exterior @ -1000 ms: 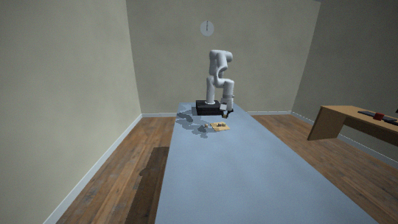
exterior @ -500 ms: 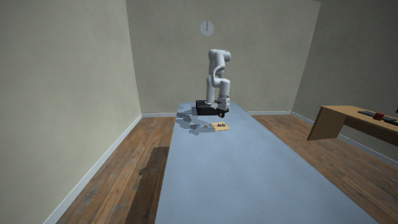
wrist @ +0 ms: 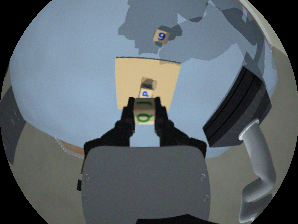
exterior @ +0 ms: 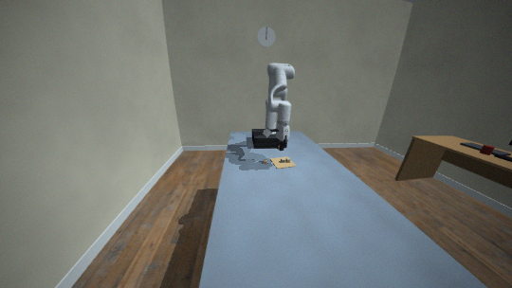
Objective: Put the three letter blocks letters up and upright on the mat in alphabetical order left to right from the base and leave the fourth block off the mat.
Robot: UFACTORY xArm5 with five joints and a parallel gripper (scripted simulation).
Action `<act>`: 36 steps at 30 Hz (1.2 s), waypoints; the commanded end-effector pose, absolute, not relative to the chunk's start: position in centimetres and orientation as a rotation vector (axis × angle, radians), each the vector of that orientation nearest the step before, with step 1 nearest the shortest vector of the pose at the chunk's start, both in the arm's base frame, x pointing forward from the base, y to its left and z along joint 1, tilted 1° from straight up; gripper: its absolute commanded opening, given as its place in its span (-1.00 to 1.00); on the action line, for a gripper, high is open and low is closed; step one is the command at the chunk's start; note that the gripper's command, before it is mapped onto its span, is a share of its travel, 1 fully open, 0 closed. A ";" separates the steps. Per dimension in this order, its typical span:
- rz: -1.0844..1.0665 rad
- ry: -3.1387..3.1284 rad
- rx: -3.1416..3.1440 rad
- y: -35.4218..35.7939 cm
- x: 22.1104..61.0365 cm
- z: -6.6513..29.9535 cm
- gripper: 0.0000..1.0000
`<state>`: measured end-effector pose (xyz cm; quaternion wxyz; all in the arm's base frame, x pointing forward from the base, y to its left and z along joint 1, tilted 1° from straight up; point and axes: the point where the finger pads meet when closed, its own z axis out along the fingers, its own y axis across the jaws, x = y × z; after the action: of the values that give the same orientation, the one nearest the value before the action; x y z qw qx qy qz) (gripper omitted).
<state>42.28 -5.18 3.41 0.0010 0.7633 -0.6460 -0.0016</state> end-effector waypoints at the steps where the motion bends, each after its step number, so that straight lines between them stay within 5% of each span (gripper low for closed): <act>1: 0.002 -2.182 2.261 -5.8 41.9 3.5 -0.57; 36: 0.000 -2.282 2.159 -6.3 41.4 1.3 -0.57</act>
<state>41.30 -6.26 2.24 0.0008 0.6873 -0.7264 -0.0011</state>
